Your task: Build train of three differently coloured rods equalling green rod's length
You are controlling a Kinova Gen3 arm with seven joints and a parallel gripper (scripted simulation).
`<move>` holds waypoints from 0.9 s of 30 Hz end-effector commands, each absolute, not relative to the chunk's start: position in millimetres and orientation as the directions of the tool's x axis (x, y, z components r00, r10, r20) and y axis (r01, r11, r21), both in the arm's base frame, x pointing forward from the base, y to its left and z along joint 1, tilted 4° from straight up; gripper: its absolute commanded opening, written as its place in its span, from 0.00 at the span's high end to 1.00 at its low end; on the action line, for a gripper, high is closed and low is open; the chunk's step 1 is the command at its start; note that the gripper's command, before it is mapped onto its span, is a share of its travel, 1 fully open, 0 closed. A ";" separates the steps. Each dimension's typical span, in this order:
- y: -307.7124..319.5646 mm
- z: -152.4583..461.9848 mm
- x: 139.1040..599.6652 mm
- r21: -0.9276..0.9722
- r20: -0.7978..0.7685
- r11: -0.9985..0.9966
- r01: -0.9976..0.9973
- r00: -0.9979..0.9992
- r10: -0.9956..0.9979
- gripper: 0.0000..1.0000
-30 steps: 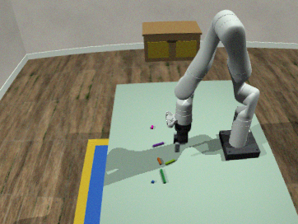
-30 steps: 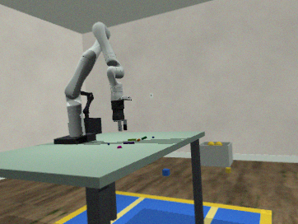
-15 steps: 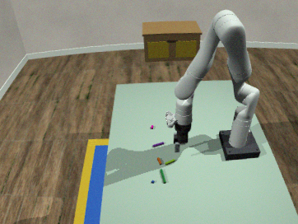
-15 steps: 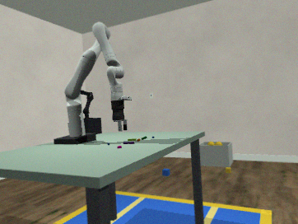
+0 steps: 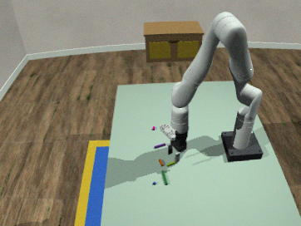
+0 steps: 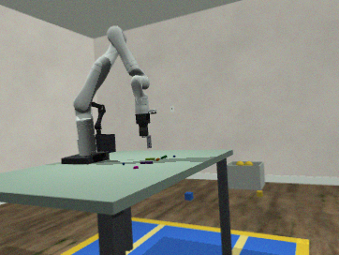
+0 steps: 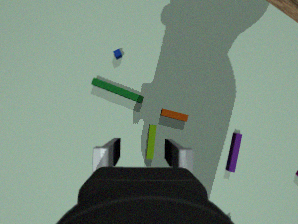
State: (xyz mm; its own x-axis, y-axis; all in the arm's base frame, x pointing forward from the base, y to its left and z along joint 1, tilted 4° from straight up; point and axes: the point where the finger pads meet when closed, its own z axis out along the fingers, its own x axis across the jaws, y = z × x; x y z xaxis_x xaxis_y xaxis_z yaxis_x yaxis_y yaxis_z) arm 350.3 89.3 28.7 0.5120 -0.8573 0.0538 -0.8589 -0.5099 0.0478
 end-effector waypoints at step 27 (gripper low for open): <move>115.0 27.3 364.7 0.054 0.049 -0.709 -0.703 0.711 -0.701 0.00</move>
